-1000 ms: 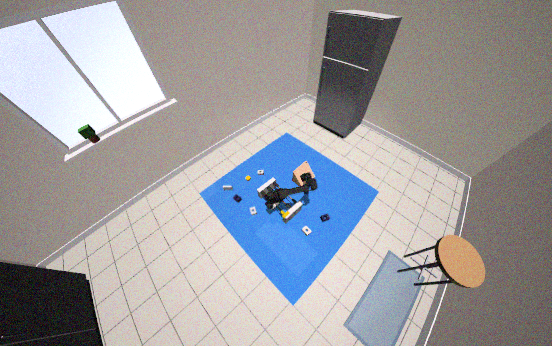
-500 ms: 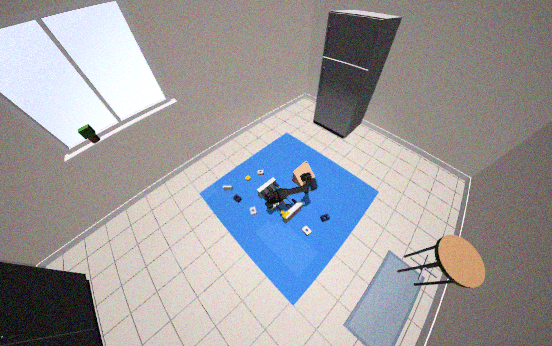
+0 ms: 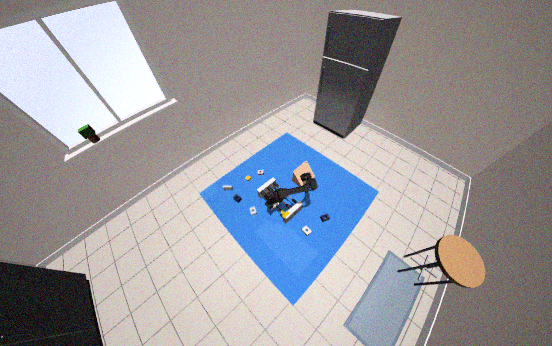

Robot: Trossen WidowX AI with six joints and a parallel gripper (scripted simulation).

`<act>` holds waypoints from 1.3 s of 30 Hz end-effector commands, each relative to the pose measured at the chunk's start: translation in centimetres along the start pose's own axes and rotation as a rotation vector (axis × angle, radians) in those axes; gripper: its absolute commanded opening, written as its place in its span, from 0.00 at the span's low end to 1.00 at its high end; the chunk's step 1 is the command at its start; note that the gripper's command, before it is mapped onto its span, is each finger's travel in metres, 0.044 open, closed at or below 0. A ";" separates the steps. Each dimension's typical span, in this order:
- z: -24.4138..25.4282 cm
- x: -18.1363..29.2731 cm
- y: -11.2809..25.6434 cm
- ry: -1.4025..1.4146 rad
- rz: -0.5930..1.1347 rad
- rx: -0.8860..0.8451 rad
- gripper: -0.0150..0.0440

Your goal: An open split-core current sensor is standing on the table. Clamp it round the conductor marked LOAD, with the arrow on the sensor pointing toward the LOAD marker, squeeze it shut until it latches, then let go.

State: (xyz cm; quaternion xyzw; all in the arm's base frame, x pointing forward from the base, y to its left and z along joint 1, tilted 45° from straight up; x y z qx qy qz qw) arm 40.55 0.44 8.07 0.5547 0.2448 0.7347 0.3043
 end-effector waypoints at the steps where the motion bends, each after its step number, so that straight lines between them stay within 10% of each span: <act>1: 0.2 0.5 0.4 0.007 0.014 -0.015 0.25; 39: 0.0 0.0 0.0 0.000 0.000 0.000 0.25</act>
Point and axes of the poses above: the point midway between the two fingers, 35 mm back from their tips, its own y axis back along the fingers, its own z axis across the jaws, x = y × z, the point moved 5 cm from there along y, back along the fingers, and after that the axes turned 8 degrees about y, right-handed, at the moved point
